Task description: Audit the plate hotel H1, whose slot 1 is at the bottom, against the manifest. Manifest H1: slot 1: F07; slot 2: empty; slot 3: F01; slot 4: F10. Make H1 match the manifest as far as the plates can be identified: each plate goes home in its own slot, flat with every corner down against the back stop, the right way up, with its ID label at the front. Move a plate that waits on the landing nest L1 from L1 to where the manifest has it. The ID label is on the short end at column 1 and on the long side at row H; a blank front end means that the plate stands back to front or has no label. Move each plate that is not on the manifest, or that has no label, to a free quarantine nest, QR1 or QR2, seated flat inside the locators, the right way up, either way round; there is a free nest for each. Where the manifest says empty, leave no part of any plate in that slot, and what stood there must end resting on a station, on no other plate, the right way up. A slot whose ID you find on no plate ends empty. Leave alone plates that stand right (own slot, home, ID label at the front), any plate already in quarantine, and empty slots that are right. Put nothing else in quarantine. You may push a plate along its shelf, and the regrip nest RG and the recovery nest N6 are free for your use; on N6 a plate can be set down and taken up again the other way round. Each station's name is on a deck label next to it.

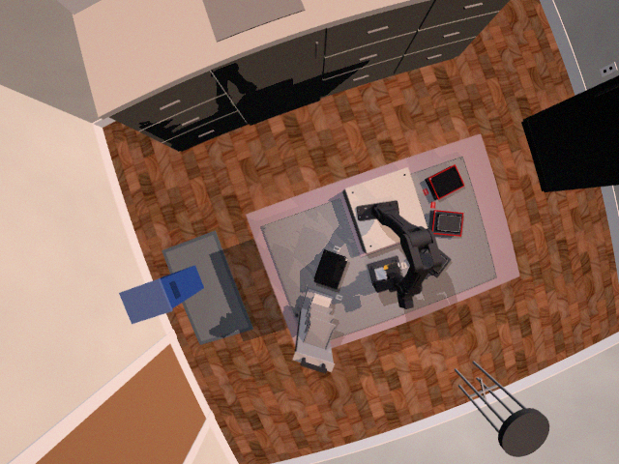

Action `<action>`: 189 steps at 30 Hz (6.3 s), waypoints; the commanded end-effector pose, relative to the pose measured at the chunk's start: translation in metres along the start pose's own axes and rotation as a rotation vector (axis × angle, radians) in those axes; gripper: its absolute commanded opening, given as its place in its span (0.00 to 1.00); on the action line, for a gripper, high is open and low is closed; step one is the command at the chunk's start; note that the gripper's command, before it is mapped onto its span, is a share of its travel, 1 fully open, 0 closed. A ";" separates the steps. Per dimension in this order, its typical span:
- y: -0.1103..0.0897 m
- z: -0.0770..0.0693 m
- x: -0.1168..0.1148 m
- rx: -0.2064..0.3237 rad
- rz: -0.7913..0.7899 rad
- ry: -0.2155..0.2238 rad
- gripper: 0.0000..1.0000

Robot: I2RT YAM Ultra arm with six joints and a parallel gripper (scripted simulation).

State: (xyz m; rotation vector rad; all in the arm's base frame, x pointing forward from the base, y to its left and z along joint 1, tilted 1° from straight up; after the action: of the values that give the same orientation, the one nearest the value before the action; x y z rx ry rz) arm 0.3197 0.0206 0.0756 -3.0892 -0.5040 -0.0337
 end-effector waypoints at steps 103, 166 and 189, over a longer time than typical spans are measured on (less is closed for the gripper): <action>0.000 -0.190 0.000 0.001 0.002 -0.006 0.86; 0.165 -0.190 -0.067 -0.001 -0.728 -0.009 0.86; 0.216 -0.191 -0.114 -0.001 -0.971 -0.012 0.86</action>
State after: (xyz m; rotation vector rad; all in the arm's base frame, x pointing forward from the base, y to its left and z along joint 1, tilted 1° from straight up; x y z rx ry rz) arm 0.2801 -0.2192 0.2572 -2.5544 -1.8146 -0.0171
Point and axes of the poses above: the point where the finger pads meet when closed, its own z axis out along the fingers, its own x axis across the jaws, y = z × x, the point moved 10 cm from there along -z, back along the fingers, and after that the axes turned 12 degrees about -z, right-handed, at the moved point
